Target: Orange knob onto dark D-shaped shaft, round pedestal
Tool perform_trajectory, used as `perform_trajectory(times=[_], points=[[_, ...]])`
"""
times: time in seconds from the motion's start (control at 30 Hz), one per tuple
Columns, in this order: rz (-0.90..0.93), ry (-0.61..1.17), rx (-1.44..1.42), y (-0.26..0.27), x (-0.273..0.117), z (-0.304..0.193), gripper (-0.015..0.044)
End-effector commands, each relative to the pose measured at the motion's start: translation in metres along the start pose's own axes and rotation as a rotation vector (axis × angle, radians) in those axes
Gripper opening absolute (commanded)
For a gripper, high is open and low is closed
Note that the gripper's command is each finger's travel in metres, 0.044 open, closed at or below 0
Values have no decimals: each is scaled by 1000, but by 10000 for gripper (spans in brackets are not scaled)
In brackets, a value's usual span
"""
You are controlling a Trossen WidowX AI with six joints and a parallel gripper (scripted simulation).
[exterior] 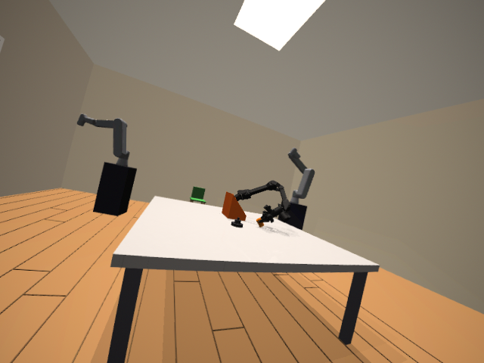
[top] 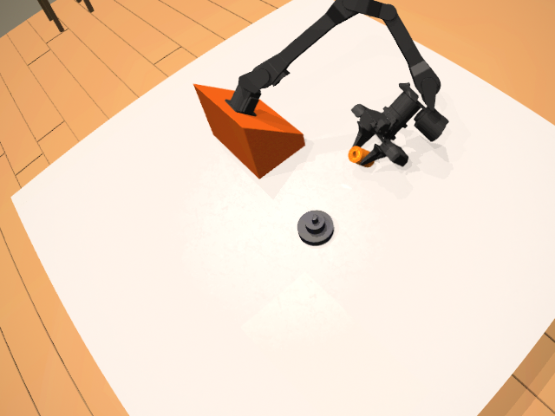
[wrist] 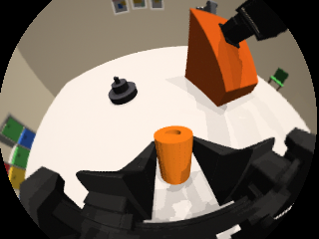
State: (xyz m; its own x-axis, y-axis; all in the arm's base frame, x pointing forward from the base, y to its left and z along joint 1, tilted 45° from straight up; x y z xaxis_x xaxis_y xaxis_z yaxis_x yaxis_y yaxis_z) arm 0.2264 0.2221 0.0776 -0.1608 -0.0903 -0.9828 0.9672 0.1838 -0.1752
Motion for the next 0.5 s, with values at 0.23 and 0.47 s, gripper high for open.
perform_trajectory(times=[0.23, 0.47], points=[[-40, -200, 5, 3, -7, -11, 179], [-62, -311, 4, 4, -10, -18, 179]])
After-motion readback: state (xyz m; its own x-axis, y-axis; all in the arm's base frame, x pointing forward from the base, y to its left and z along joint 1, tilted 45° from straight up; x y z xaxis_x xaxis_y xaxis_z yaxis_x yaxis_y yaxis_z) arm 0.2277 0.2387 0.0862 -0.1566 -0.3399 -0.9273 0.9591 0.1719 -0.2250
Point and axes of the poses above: the point midway between the two fingers, 35 mm back from their tips, its own x axis out along the fingers, its own y axis across the jaws, z = x × y, the point moved 1 cm from there along -x, back along the fingers, and after that the axes turned 11 degrees about -x, right-handed, at the moved point
